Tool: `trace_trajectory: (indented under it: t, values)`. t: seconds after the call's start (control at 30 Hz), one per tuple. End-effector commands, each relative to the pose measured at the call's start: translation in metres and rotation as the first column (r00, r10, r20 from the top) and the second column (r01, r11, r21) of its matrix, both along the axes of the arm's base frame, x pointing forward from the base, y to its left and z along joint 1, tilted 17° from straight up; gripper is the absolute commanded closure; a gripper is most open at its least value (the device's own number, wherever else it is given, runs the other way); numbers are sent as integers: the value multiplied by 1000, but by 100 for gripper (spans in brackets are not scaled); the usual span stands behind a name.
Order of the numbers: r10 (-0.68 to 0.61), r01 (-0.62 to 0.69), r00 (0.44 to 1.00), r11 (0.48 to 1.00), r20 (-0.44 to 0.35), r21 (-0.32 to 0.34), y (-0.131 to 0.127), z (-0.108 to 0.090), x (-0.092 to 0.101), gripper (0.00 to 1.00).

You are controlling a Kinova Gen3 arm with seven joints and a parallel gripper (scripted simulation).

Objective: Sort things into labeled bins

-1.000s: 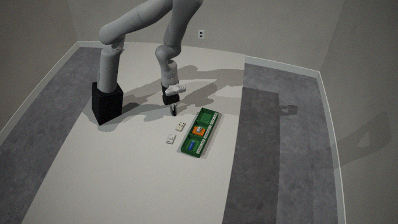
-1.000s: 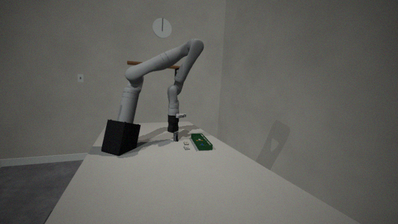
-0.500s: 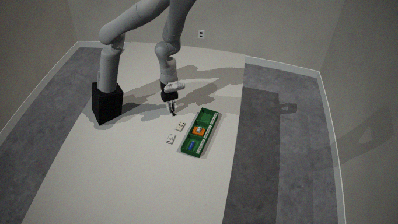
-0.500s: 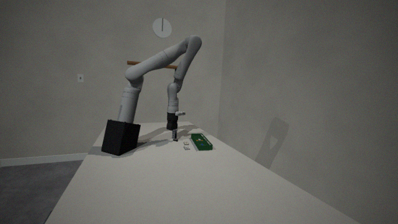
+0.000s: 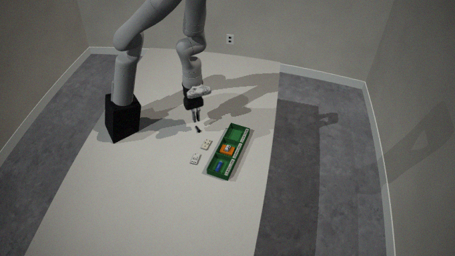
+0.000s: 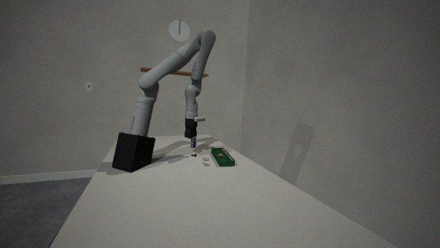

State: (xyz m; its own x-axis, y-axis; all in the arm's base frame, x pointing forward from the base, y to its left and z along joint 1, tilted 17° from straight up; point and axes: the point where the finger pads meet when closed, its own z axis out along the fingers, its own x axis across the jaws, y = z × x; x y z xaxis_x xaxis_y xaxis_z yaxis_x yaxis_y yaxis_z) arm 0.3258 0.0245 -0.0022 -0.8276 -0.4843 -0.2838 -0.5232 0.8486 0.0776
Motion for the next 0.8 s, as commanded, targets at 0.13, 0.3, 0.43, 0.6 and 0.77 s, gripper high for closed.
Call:
trace_trajectory:
  t: [0.13,0.3,0.43,0.6,0.77]
  values:
    - [-1,1,1000,1000,19,-10,-3,7,6,68]
    - [-1,1,1000,1000,19,-10,-3,7,6,68]
    - [-1,1,1000,1000,19,-10,-3,7,6,68]
    - [-1,1,1000,1000,19,-10,-3,7,6,38]
    - [-1,1,1000,1000,19,-10,-3,7,6,38]
